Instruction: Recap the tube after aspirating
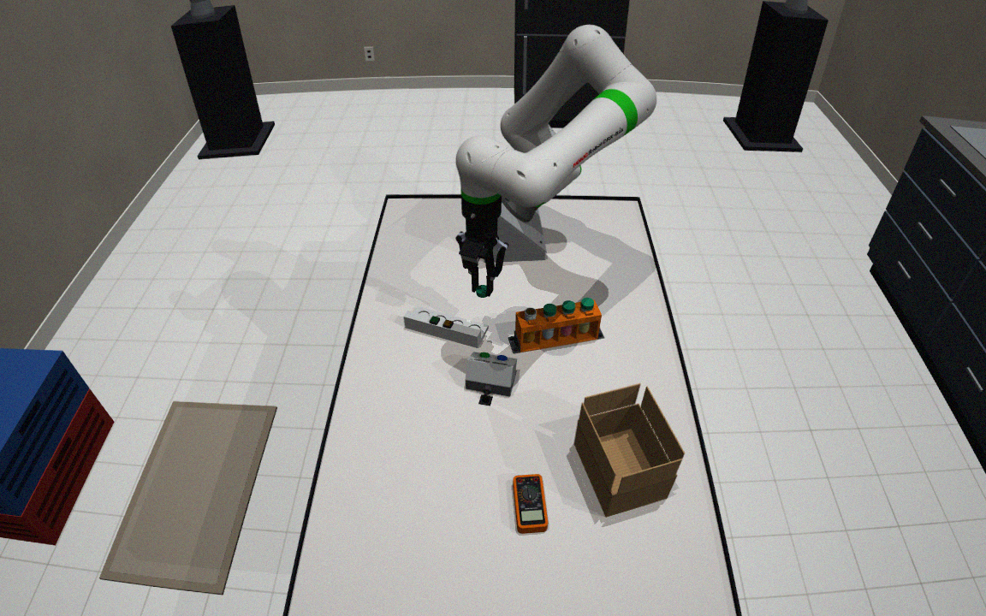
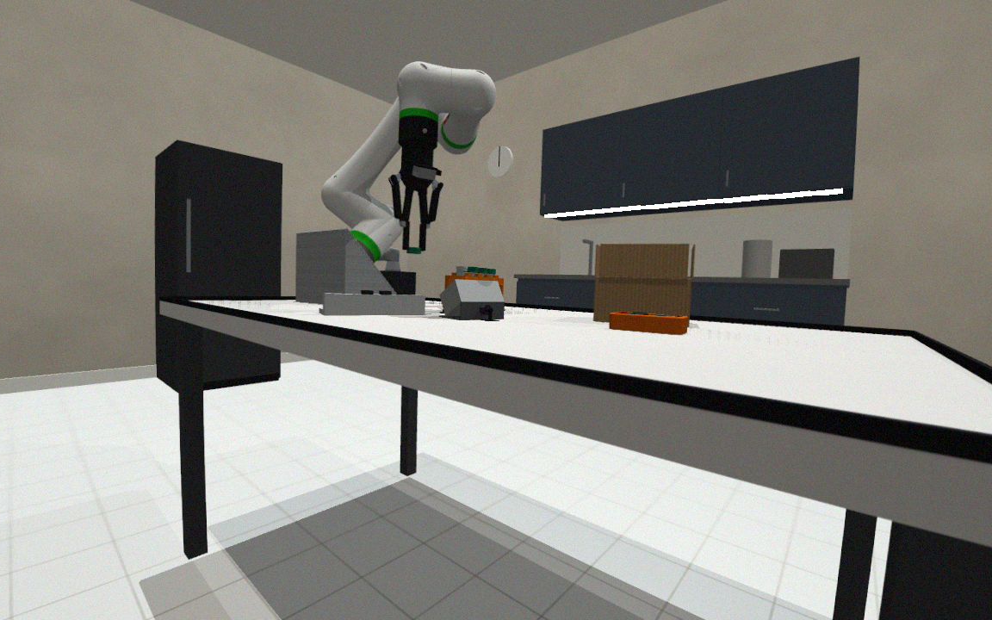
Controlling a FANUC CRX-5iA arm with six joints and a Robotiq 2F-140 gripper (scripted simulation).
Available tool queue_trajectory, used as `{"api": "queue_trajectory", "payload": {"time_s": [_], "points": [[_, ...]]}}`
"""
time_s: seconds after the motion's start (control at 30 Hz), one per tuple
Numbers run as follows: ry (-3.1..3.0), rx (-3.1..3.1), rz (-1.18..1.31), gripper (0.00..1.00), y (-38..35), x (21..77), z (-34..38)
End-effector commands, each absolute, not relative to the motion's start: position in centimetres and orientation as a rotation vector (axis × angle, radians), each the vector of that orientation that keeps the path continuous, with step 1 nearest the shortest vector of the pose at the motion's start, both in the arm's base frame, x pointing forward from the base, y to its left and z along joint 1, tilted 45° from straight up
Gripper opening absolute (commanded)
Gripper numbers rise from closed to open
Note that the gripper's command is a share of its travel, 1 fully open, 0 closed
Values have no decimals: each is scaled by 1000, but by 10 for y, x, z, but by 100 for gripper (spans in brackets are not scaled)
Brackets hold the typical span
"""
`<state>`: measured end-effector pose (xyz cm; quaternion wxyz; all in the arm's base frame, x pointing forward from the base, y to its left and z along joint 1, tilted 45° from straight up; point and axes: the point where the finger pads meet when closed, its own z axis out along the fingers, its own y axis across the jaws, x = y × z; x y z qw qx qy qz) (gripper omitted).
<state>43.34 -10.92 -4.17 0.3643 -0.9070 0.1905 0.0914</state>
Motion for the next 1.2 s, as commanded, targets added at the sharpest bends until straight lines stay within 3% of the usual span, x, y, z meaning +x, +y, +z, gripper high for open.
{"api": "queue_trajectory", "payload": {"time_s": [0.0, 0.73, 1.17], "points": [[458, -2331, 215, 30, -128, 427, -57], [458, -2332, 215, 30, -234, 374, -159], [458, -2332, 215, 30, -213, 373, -180]]}}
